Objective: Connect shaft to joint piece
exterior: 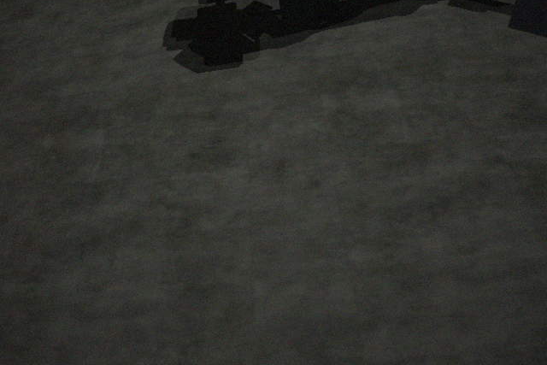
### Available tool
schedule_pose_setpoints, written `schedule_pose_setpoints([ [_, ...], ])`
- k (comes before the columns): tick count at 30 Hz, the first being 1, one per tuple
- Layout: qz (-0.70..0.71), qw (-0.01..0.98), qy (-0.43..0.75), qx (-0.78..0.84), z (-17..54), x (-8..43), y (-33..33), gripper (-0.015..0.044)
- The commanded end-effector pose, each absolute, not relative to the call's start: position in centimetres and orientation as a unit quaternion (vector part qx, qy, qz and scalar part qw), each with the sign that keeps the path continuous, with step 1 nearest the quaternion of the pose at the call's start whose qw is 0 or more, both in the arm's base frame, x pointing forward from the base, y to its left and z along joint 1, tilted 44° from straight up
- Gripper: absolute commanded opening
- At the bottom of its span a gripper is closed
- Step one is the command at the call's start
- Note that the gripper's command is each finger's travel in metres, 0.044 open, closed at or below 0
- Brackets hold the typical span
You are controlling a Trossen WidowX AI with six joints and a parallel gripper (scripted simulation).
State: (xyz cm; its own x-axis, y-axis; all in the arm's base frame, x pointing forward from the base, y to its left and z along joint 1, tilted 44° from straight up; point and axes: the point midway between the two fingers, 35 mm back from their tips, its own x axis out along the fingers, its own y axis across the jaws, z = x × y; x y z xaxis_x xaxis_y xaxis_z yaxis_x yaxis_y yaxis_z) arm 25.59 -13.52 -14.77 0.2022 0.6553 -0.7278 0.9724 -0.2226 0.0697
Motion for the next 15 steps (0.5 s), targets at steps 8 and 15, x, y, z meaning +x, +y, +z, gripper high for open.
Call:
schedule_pose_setpoints([
  [8, -0.289, 0.27, 0.562, 0.726, -13.7, 25.9, -11.9, 0.0],
  [15, -0.289, 0.27, 0.563, 0.726, -13.0, 26.0, -11.2, 0.0],
])
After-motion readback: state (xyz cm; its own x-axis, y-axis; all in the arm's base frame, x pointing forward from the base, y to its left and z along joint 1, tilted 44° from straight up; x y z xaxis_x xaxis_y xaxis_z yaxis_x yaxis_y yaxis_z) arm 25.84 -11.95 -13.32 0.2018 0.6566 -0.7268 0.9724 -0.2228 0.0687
